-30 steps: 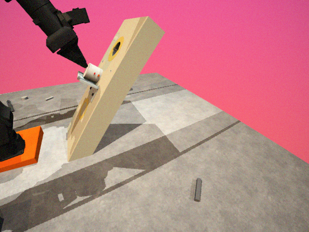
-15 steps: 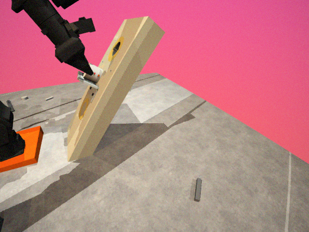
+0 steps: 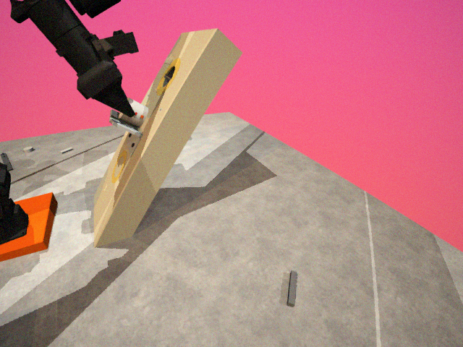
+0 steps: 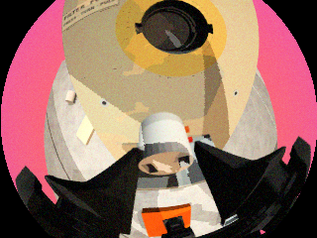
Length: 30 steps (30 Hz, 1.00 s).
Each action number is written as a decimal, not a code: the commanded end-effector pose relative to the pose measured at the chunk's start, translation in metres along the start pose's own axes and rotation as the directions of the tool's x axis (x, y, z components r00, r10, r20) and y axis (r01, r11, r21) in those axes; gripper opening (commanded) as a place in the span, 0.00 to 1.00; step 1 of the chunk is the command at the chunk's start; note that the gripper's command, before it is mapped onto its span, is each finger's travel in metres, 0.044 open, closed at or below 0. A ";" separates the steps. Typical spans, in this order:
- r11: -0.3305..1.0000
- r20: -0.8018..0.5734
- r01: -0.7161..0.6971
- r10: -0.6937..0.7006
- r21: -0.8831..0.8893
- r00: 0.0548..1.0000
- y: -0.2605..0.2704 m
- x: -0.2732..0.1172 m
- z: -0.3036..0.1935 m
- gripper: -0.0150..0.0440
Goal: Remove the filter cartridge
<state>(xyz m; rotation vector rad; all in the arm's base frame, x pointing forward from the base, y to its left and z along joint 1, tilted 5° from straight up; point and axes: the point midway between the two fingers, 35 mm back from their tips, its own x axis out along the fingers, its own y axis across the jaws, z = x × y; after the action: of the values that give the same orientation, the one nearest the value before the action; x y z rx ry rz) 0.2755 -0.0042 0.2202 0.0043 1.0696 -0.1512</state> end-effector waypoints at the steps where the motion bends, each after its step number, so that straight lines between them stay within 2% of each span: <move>1: 1.000 0.000 0.001 -0.001 0.000 1.000 0.000 0.000 0.000 0.62; 6: 1.000 0.000 0.001 -0.001 0.000 1.000 0.000 0.000 0.000 0.57; 13: 1.000 0.000 0.000 0.000 0.000 1.000 0.000 -0.004 0.007 0.26; 21: 1.000 0.001 -0.003 0.003 0.000 1.000 0.001 -0.013 0.023 0.25; 30: 1.000 -0.001 -0.003 0.003 0.000 1.000 0.002 -0.048 0.028 0.25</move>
<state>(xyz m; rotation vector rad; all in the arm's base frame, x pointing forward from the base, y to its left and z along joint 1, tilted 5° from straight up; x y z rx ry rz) 0.2818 -0.0004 0.2617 0.0049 1.0742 -0.1428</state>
